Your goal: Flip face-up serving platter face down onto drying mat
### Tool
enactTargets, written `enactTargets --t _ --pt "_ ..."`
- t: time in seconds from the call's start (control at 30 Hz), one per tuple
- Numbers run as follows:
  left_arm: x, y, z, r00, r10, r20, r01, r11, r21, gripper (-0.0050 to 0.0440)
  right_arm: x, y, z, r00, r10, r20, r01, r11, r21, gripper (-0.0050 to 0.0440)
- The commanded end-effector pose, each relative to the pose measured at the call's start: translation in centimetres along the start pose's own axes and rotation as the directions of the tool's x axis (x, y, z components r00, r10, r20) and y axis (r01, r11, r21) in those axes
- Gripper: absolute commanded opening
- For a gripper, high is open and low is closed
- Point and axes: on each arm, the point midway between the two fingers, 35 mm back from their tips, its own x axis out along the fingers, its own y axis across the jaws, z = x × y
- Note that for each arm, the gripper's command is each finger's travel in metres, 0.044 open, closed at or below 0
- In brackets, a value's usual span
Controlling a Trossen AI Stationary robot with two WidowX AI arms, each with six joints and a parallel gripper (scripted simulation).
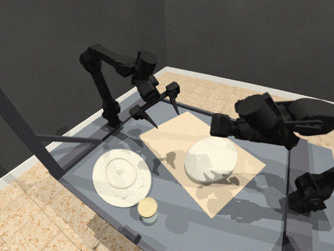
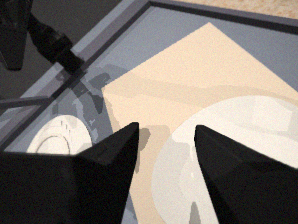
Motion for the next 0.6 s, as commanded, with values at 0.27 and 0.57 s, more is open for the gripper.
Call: enactTargets --t 0.27,0.57 --pt "0.2 3.8 -4.8 0.997 0.067 0.048 -0.057 0.981 -0.184 0.0400 1.0 -5.8 -3.1 0.996 0.045 -0.083 -0.016 0.949 0.314 0.0160" --pt "-0.3 5.5 -7.8 0.992 0.107 0.065 -0.085 0.958 -0.273 0.0400 1.7 -9.0 -5.8 0.989 0.054 -0.139 0.016 0.886 0.463 0.0160"
